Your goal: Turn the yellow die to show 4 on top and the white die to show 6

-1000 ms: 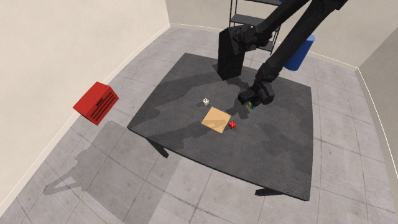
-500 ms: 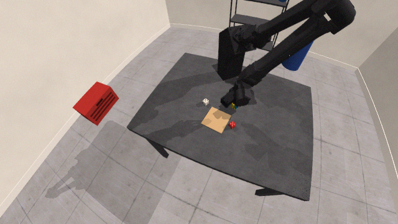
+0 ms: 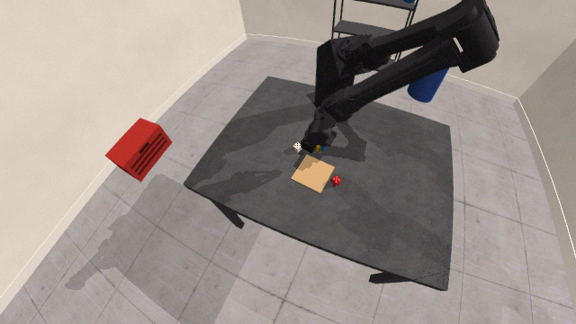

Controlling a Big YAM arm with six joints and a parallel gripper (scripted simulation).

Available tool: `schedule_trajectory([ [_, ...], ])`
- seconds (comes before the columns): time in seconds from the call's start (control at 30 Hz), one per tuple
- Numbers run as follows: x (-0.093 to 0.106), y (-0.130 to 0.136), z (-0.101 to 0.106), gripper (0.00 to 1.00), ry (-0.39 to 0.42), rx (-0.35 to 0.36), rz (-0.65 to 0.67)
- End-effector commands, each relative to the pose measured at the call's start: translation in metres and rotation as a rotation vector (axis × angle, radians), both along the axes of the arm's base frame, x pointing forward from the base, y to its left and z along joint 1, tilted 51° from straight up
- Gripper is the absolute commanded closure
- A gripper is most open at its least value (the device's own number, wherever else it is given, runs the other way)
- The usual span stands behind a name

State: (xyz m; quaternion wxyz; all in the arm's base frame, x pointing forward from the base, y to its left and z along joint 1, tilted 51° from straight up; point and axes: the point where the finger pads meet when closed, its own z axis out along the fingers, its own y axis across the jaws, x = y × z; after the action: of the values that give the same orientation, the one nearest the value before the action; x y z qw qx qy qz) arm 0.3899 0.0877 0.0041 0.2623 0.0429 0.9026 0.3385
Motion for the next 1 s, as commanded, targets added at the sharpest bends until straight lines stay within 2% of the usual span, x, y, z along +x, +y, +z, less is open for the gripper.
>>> schedule_trajectory([
  [0.0,0.005,0.008,0.013,0.75,-0.09,-0.042,0.084],
  [0.3,0.001,0.007,0.008,0.75,-0.075,-0.042,0.081],
  [0.67,0.008,0.014,-0.006,0.75,-0.058,-0.035,0.067],
  [0.97,0.03,0.038,-0.029,0.75,-0.063,-0.035,0.067],
])
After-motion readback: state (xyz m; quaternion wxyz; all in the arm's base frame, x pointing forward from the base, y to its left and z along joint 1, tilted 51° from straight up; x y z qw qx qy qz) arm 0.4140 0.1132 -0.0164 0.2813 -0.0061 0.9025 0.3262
